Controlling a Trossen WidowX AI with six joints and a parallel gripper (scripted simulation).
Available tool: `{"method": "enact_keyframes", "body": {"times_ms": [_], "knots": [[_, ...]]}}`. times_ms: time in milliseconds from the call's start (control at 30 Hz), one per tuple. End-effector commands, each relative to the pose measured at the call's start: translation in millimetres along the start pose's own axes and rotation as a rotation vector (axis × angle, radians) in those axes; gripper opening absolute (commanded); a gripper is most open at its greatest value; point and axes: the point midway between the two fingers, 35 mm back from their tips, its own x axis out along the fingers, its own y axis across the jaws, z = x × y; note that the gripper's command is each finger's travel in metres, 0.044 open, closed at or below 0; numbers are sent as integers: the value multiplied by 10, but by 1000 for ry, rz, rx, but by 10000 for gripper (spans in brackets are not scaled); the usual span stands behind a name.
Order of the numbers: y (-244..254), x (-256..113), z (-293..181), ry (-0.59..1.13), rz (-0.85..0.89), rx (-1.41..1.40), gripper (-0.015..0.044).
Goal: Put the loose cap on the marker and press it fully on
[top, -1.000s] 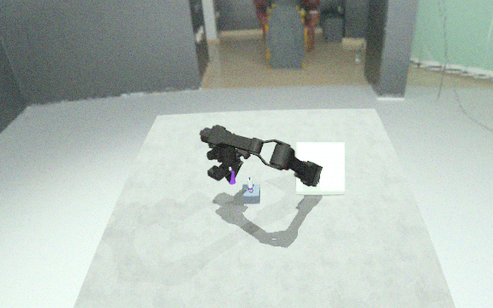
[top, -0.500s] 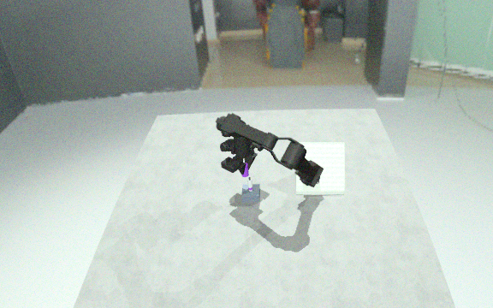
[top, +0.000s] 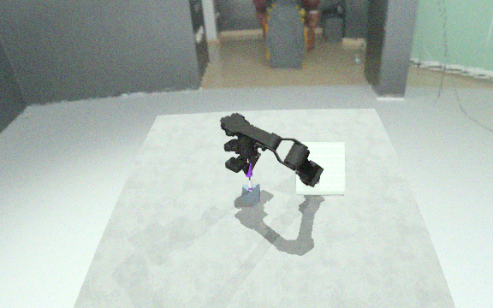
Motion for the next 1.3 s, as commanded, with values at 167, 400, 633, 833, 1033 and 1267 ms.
{"method": "enact_keyframes", "body": {"times_ms": [167, 400, 633, 833, 1033, 1267], "knots": [[-5, 123, 1, 1, -2, 4, 0], [-3, 237, 5, 0, -2, 4, 0], [-1, 350, 4, 1, -2, 3, 0], [-3, 446, -1, 1, -1, 3, 0], [-2, 538, -10, 2, 0, 3, 0], [-2, 549, -12, 2, 0, 3, 0]]}}
